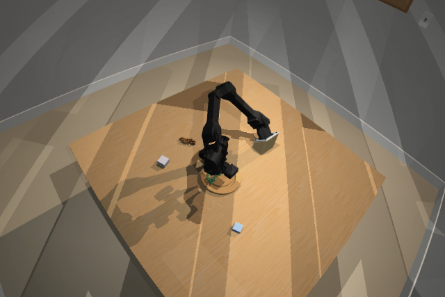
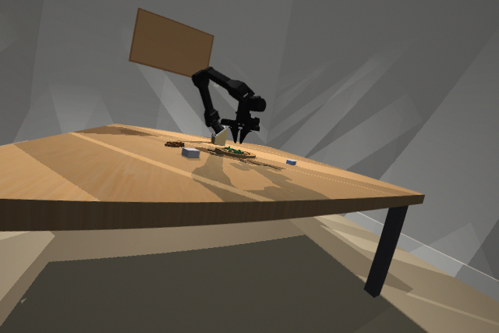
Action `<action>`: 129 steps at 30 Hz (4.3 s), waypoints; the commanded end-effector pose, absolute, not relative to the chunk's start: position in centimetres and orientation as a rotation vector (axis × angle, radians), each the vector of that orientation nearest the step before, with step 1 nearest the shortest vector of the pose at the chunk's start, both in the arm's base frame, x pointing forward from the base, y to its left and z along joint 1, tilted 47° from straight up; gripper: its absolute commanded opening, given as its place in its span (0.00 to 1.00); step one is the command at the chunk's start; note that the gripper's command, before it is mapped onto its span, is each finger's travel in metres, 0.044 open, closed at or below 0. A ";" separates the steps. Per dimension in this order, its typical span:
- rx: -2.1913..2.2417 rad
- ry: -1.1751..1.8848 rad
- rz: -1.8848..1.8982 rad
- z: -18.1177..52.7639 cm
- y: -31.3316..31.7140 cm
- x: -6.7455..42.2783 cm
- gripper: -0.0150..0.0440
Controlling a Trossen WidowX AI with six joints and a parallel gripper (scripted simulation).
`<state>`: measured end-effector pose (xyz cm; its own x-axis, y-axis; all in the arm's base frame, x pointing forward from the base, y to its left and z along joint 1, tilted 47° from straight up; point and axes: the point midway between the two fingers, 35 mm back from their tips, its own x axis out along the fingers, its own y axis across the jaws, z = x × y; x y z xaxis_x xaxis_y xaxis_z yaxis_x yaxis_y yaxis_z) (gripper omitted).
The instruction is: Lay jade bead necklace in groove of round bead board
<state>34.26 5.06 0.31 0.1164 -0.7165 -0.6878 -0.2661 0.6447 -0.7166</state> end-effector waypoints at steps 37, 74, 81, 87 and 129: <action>-0.843 1.447 -0.427 -2.0 2.5 35.4 0.44; -0.845 1.448 -0.426 -1.9 2.6 35.4 0.25; -0.858 1.452 -0.425 -1.2 3.5 35.0 0.25; -0.858 1.452 -0.425 -1.2 3.5 35.0 0.25; -0.861 1.453 -0.427 1.7 -1.8 33.4 0.25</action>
<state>33.76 -0.87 2.30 0.1305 -0.7154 -0.6864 -0.2319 0.6511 -0.7227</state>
